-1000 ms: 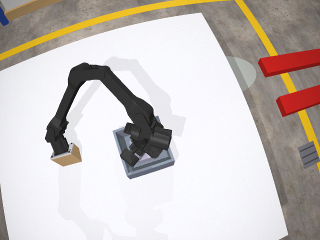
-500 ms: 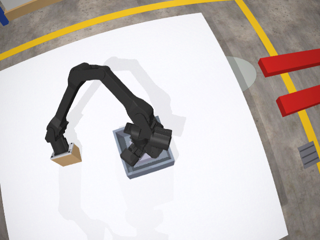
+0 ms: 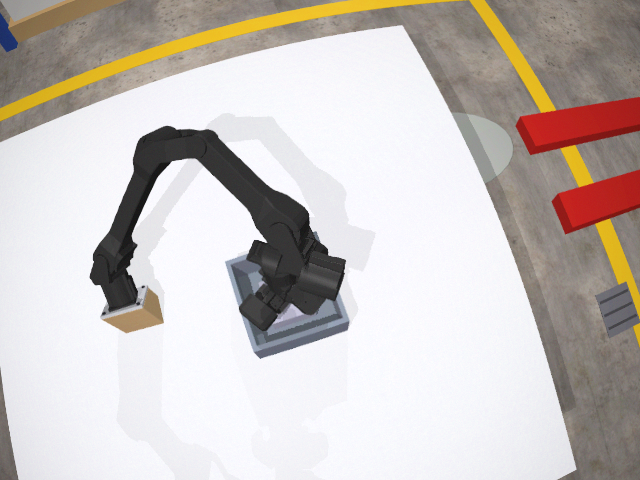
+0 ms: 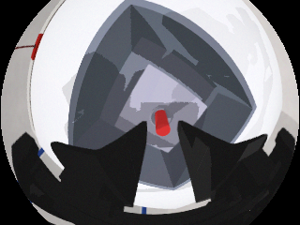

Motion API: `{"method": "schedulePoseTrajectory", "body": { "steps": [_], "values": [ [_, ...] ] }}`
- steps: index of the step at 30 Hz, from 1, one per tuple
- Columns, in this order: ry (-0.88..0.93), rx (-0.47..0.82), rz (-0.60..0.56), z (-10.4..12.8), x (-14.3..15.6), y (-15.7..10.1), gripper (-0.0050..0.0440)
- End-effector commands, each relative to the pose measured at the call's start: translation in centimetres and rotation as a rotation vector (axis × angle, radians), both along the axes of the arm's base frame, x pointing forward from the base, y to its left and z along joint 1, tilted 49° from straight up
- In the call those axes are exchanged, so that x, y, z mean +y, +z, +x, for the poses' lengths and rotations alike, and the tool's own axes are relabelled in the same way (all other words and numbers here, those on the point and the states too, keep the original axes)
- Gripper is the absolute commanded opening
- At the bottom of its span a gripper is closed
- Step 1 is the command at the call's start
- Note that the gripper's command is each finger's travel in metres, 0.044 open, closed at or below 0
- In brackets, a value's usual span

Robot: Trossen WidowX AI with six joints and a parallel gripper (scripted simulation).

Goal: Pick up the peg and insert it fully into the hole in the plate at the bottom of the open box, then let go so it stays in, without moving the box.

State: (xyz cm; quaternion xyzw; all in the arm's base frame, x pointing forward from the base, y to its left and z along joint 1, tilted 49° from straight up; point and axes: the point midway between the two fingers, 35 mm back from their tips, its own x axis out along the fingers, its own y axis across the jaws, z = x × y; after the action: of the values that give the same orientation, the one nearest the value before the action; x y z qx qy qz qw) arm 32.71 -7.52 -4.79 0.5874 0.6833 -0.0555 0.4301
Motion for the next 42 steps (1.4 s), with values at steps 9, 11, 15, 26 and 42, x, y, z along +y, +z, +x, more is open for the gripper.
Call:
{"method": "schedulePoseTrajectory", "body": {
  "steps": [9, 11, 15, 26, 42],
  "values": [
    [-0.001, -0.004, -0.002, -0.2, -3.3, 2.8, 0.0174],
    [-0.001, -0.004, -0.002, -0.2, -3.4, 2.9, 0.0198],
    [-0.001, -0.004, -0.001, -0.3, -3.7, 3.1, 0.027],
    [0.0, -0.004, 0.0, -0.3, -3.9, 3.2, 0.044],
    [0.0, -0.004, 0.0, -0.3, -3.9, 3.2, 0.044]
  ]
}}
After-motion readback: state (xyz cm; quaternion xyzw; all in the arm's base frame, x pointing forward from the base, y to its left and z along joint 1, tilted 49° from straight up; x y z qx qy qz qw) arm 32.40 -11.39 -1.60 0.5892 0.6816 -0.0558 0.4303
